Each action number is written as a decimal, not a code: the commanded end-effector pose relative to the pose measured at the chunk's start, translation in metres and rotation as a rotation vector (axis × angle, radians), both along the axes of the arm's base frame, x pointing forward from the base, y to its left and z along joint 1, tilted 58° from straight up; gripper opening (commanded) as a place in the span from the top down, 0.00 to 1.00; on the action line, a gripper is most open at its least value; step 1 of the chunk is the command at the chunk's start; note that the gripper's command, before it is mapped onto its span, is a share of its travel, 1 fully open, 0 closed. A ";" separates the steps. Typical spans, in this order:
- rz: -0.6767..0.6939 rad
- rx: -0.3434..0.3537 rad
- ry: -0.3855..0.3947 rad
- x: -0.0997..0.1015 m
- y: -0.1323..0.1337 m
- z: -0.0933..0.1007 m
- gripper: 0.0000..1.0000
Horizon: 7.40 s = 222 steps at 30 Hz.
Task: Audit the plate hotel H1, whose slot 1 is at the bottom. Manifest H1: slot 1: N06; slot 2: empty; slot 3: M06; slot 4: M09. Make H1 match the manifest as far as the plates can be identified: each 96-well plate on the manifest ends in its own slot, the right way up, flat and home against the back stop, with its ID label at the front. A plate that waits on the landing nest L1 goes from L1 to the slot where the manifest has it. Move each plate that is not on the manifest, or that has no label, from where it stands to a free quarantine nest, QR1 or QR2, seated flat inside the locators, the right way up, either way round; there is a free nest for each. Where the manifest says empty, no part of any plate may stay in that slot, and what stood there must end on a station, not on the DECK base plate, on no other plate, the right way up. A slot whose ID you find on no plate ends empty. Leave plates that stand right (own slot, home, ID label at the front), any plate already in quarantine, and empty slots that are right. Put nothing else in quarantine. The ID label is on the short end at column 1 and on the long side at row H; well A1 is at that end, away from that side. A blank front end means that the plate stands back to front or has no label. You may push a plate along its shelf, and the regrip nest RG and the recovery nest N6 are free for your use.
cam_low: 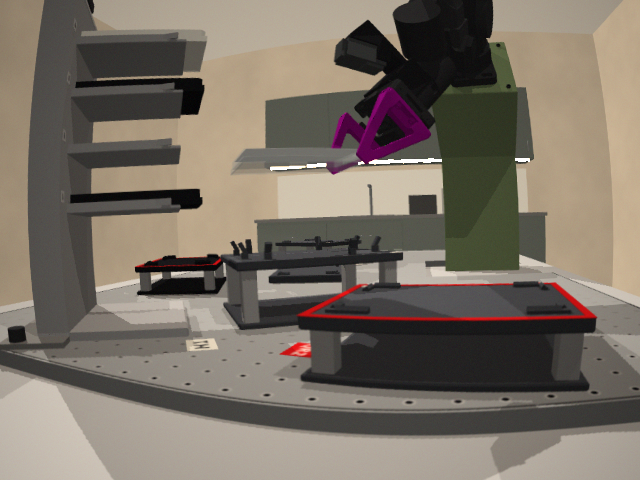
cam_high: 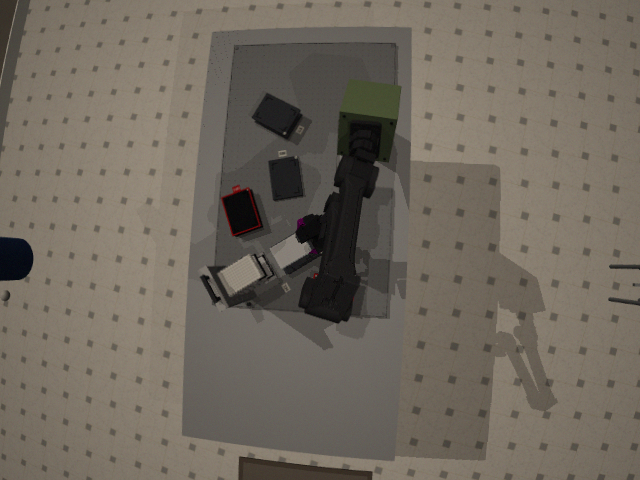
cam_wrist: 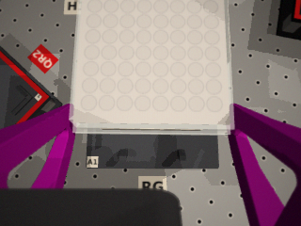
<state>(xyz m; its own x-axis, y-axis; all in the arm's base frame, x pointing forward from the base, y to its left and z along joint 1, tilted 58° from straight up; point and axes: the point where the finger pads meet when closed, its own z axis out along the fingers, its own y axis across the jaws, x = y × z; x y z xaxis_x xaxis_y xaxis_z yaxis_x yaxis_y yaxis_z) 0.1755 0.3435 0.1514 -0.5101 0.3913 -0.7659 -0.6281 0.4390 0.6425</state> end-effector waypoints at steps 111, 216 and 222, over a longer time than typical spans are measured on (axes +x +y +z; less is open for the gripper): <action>0.003 0.002 -0.012 0.001 0.044 -0.027 0.14; -0.005 -0.012 0.001 0.004 0.066 -0.049 0.07; -0.005 -0.012 0.001 0.004 0.066 -0.049 0.07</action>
